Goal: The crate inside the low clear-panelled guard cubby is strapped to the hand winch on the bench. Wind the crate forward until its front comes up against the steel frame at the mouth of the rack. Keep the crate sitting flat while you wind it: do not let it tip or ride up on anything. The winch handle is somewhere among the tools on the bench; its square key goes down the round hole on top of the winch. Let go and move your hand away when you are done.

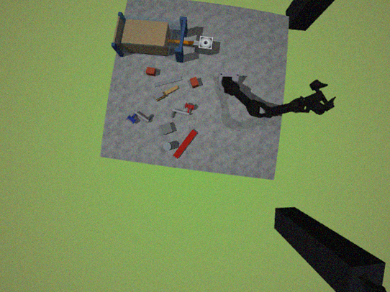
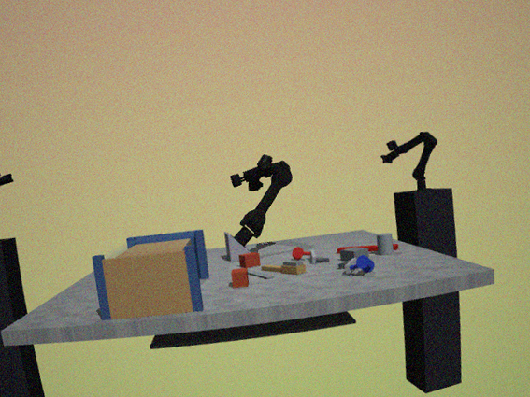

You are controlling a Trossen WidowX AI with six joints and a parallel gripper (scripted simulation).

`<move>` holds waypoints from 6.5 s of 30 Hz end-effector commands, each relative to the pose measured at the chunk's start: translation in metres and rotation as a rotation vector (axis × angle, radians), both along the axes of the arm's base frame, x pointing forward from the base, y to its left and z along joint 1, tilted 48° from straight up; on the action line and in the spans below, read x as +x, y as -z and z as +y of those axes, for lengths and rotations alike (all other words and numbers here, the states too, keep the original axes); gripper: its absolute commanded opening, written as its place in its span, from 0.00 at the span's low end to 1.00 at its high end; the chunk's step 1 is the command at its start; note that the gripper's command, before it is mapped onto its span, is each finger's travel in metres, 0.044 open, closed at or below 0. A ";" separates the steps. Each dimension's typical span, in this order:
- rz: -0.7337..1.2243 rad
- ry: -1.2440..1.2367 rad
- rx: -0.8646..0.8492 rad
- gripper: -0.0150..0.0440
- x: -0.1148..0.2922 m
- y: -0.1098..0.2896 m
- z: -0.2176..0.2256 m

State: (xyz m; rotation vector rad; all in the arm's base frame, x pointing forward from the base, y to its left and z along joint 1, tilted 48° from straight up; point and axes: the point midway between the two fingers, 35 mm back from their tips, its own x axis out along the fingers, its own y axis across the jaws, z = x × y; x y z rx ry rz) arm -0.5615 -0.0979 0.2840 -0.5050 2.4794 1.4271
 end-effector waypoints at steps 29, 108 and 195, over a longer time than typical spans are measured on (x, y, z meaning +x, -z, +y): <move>-0.034 -1.227 0.399 1.00 0.302 0.051 -0.350; 1.463 -4.383 -0.004 1.00 0.881 0.122 0.244; 1.433 -4.365 0.029 0.25 0.877 0.050 0.165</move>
